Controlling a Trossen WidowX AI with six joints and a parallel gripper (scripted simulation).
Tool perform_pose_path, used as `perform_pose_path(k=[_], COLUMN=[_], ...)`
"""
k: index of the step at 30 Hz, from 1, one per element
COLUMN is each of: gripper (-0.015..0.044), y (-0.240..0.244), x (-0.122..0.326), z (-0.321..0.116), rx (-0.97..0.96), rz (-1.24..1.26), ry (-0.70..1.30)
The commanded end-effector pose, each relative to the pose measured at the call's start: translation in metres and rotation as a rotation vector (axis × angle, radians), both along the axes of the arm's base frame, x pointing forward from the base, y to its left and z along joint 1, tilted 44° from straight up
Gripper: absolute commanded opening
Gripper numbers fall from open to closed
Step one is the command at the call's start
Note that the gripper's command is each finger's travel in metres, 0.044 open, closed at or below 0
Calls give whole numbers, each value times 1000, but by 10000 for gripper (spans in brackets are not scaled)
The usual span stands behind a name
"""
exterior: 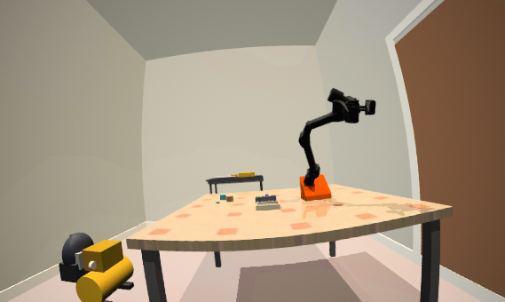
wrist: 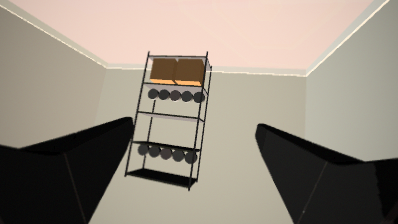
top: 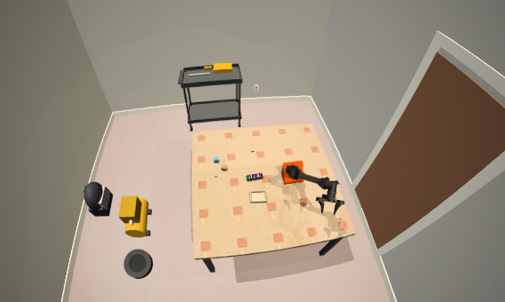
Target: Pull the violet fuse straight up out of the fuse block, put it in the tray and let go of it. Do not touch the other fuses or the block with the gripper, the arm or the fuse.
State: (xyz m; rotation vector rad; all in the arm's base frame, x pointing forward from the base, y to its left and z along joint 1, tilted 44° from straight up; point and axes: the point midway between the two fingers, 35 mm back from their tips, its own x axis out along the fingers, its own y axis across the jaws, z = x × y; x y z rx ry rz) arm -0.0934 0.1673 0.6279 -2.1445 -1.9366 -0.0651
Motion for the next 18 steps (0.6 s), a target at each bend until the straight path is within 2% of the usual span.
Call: perform_pose_path(k=[1,5,12,18], gripper=[374,269,85,74], y=[0,5,34,66], x=[0,8,-6,-13], z=[0,9,6,-2], rx=[2,46,44,-2], rz=[-2,-59,-254,-401], ry=[-2,-65,-482,-817])
